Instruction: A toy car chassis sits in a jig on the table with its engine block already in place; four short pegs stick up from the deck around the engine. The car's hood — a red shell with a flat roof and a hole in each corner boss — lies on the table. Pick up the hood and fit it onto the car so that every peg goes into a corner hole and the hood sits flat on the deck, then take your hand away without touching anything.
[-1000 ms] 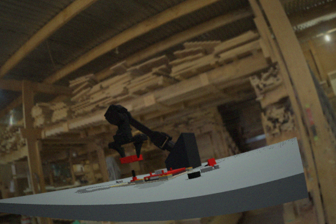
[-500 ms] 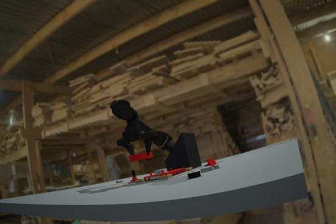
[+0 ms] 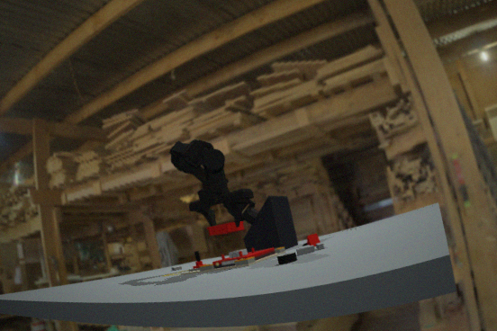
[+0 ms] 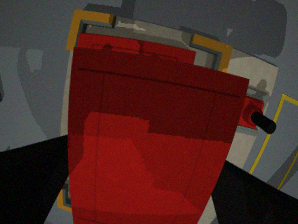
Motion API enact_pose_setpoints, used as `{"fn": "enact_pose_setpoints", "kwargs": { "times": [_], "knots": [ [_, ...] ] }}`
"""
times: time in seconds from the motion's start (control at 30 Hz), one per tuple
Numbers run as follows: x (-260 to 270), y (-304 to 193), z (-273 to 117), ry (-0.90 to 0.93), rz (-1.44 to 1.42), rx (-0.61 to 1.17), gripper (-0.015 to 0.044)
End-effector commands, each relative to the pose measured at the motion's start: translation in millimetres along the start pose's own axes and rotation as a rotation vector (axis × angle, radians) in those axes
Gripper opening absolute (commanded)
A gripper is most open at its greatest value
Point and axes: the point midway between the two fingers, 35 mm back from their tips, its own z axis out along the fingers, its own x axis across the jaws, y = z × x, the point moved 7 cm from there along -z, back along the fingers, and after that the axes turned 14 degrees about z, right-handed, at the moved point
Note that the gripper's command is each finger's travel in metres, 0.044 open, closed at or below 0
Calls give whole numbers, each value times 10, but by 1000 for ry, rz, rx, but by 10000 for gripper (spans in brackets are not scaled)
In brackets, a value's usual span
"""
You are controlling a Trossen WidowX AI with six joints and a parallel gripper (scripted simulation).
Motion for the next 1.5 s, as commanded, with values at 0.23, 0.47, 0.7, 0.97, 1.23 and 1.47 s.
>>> {"fn": "enact_pose_setpoints", "kwargs": {
  "times": [0.23,0.47,0.7,0.97,1.23,1.47],
  "knots": [
    [164,-36,86,-5,15,-1,0],
    [195,-28,467,-7,16,-1,0],
    [200,-33,512,-7,16,-1,0],
    [200,-33,512,-7,16,-1,0],
    [200,-33,512,-7,16,-1,0],
    [200,-33,512,-7,16,-1,0]
  ]
}}
